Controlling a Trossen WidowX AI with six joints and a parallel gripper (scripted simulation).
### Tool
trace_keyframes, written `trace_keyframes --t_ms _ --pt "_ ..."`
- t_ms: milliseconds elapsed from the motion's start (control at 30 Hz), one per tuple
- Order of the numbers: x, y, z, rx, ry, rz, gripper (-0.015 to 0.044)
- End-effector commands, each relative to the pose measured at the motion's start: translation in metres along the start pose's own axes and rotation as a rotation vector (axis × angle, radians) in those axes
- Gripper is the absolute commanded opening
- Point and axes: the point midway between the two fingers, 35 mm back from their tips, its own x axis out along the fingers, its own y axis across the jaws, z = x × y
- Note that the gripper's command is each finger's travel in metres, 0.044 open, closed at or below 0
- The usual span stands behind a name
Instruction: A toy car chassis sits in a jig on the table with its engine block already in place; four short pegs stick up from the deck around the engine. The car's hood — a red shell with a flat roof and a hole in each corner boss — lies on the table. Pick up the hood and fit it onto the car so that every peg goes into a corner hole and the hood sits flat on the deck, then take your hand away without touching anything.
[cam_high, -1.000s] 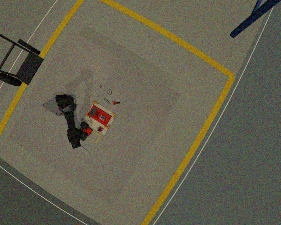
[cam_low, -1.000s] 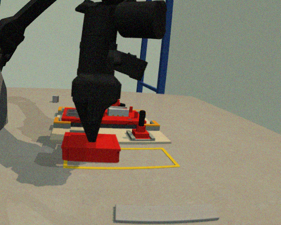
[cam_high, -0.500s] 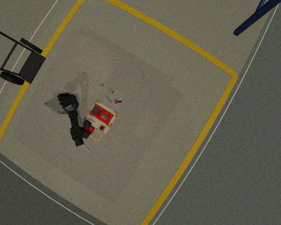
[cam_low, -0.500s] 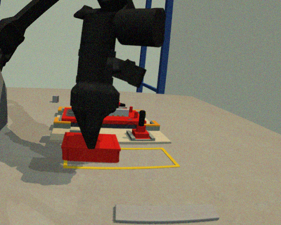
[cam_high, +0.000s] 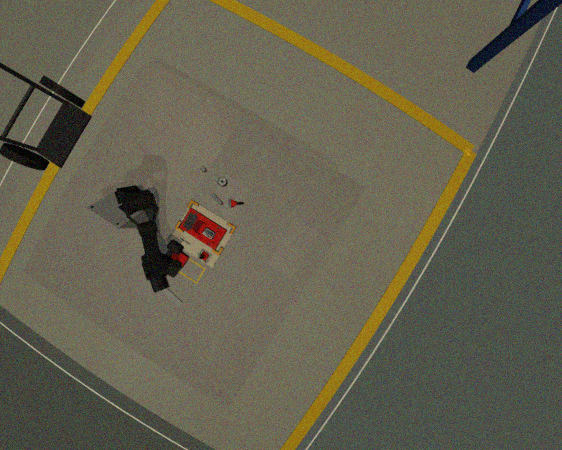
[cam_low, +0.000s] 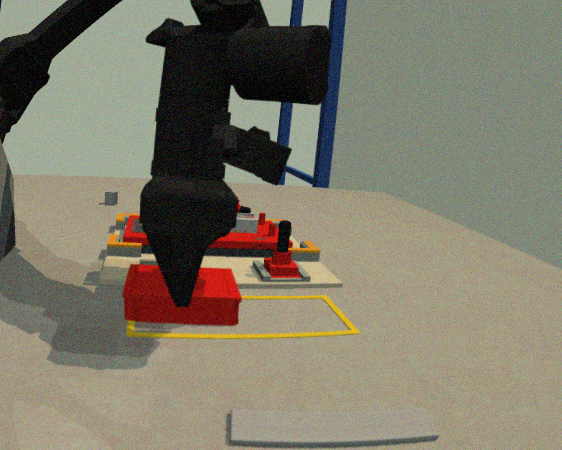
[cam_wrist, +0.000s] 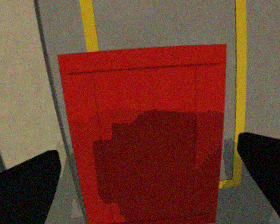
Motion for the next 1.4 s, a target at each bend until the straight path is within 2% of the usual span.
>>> trace_keyframes --t_ms 0,700,833,1133,1367 --pt "0.002 0.0 0.0 0.006 -0.002 0.003 0.044" --pt "0.012 0.001 0.0 0.006 -0.002 0.004 0.044" --pt "0.011 0.0 0.0 0.0 0.0 0.001 0.0335" --pt "0.011 0.0 0.0 0.0 0.0 0.001 0.0275" --pt "0.002 0.0 0.0 0.001 0.0 0.002 0.0091"
